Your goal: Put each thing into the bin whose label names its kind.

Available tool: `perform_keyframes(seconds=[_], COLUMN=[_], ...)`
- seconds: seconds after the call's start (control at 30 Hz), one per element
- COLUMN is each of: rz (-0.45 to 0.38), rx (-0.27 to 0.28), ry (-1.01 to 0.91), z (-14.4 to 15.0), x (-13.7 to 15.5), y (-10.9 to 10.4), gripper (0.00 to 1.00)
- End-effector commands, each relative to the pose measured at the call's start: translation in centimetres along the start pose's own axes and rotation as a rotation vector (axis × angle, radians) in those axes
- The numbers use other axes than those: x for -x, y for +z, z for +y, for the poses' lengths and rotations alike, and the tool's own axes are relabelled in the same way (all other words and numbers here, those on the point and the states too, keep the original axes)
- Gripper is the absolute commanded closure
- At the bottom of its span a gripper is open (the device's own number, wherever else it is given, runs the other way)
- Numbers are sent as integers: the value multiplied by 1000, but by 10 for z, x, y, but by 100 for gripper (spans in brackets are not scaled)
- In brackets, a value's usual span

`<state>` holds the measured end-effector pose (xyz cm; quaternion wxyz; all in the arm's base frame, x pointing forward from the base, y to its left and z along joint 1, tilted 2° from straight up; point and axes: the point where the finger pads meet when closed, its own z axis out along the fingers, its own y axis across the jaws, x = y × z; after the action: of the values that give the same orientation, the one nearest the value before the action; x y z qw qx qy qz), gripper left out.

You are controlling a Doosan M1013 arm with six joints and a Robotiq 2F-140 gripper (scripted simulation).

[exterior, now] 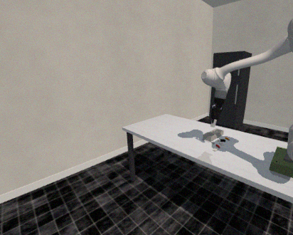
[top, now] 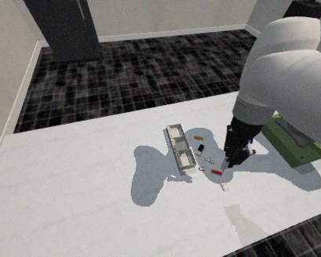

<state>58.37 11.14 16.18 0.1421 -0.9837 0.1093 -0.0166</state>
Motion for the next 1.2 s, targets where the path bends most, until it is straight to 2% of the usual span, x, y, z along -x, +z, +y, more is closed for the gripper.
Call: perform_keyframes(seconds=[0.0, 0.03, 0.1, 0.2, 0.27, 0.37, 0.43, 0.5, 0.87, 0.97, 1.17], rz=[1, 1, 1, 1, -1, -1, -4, -4, -4, -25, -28], rx=[69, 69, 141, 141, 214, 214, 288, 288, 288, 288, 288], ry=[-62, -62, -124, -124, -184, -184, -242, -242, -242, -391, -410], z=[25, 25, 40, 48, 63, 73, 88, 97, 97, 116, 154], x=[4, 4, 5, 5, 6, 6, 6, 6, 6, -8, -38], y=[-8, -8, -14, -17, -24, -28, -36, -41, -41, -35, -23], gripper=[95, 95, 95, 95, 95, 95, 95, 95, 95, 95, 95])
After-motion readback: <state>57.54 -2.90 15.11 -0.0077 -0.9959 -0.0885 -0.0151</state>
